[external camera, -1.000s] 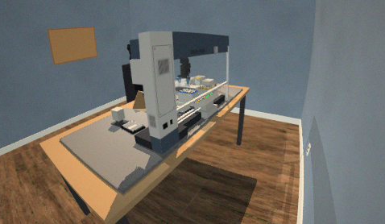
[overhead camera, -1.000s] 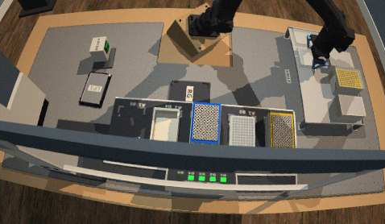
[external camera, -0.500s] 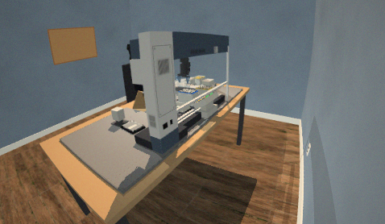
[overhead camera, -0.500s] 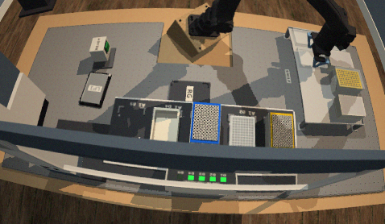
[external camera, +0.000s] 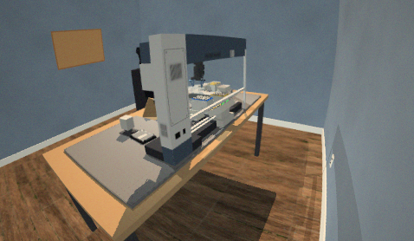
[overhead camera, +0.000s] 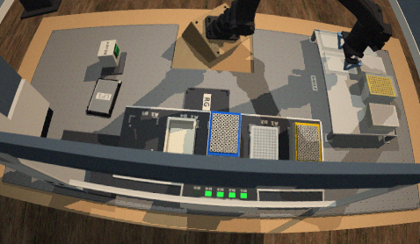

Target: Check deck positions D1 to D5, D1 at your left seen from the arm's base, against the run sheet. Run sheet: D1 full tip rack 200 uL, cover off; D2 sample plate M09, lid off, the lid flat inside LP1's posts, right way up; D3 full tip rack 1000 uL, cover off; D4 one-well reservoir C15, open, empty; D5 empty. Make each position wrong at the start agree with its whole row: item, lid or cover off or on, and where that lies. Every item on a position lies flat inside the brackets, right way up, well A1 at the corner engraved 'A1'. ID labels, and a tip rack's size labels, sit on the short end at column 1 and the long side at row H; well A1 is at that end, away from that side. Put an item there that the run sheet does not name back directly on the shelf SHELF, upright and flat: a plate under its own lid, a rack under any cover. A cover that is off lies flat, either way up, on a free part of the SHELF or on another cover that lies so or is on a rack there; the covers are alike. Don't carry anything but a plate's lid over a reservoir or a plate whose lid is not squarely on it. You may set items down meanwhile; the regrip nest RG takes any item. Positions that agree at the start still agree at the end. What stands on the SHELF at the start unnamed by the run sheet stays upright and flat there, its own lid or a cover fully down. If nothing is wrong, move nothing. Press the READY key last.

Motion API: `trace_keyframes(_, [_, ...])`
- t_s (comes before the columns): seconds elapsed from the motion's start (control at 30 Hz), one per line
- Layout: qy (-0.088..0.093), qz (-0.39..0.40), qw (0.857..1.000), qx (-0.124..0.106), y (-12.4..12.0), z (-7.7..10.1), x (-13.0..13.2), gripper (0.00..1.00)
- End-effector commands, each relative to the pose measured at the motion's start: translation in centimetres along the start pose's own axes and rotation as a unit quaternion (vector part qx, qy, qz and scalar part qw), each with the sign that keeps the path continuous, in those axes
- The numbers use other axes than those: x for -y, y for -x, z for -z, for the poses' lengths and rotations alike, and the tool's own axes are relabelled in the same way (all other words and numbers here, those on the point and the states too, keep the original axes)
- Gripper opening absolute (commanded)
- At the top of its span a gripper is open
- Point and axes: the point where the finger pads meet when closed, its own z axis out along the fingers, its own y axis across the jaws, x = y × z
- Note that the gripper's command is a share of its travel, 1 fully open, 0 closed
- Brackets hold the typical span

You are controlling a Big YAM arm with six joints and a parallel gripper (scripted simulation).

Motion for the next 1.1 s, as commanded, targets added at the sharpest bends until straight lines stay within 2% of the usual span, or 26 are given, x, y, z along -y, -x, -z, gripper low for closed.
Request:
trace_keyframes(0.0, [0.000,-0.013,0.999,0.039,2.6,3.9,0.5,1.00])
trace_keyframes(1.07, [0.002,-0.014,0.999,0.041,2.4,8.8,0.6,1.00])
